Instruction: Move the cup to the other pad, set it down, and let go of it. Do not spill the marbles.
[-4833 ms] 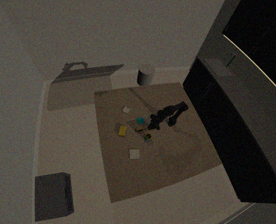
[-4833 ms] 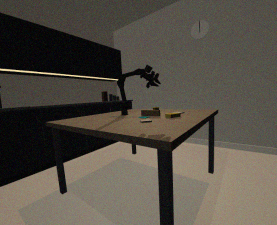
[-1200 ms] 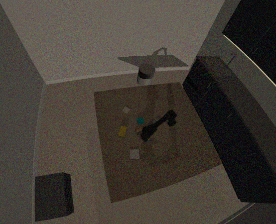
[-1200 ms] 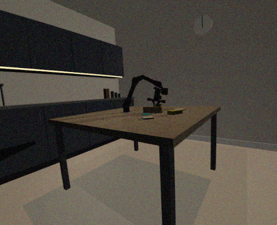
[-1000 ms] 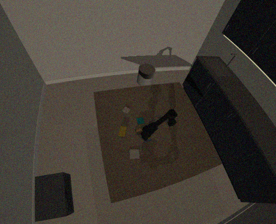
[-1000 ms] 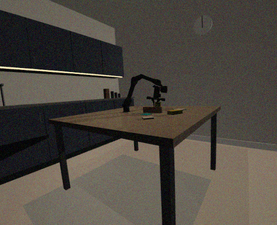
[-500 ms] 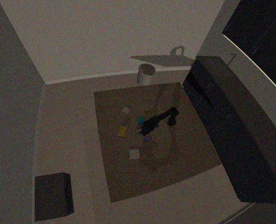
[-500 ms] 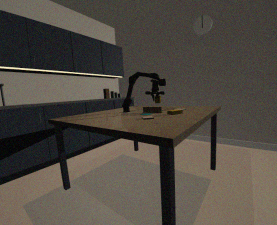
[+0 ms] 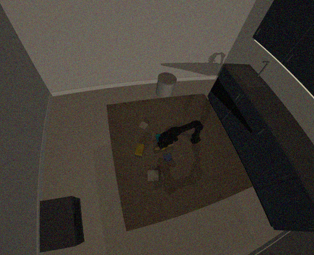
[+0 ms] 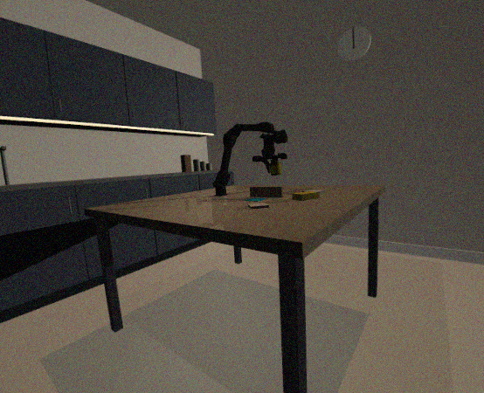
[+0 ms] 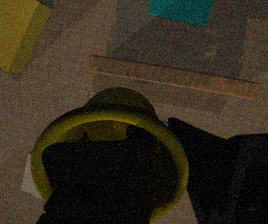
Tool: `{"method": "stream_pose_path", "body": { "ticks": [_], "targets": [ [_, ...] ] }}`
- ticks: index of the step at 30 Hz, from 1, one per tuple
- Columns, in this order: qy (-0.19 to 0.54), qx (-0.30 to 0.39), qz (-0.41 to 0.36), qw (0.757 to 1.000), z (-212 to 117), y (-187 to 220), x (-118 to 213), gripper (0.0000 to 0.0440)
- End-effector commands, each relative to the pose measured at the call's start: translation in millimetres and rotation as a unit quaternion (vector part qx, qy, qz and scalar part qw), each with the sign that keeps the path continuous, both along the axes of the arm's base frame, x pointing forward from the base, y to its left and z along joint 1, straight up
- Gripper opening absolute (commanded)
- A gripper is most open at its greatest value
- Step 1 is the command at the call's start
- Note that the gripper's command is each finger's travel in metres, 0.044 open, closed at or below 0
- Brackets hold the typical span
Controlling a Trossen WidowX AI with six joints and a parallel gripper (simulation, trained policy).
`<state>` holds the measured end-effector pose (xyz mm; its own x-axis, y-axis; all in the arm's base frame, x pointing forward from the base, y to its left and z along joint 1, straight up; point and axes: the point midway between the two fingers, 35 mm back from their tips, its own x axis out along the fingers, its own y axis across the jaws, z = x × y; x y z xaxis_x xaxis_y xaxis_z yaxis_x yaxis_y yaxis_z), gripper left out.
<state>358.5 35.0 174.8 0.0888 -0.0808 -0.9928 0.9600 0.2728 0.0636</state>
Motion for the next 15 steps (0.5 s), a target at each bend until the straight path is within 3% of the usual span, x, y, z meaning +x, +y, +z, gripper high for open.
{"method": "stream_pose_path", "body": {
  "ticks": [1,15],
  "targets": [
    [-0.013,-0.004,-0.011,1.000,3,-13,6,0.0000],
    [-0.044,-0.012,-0.064,0.997,0,-75,22,0.0000]
  ]
}}
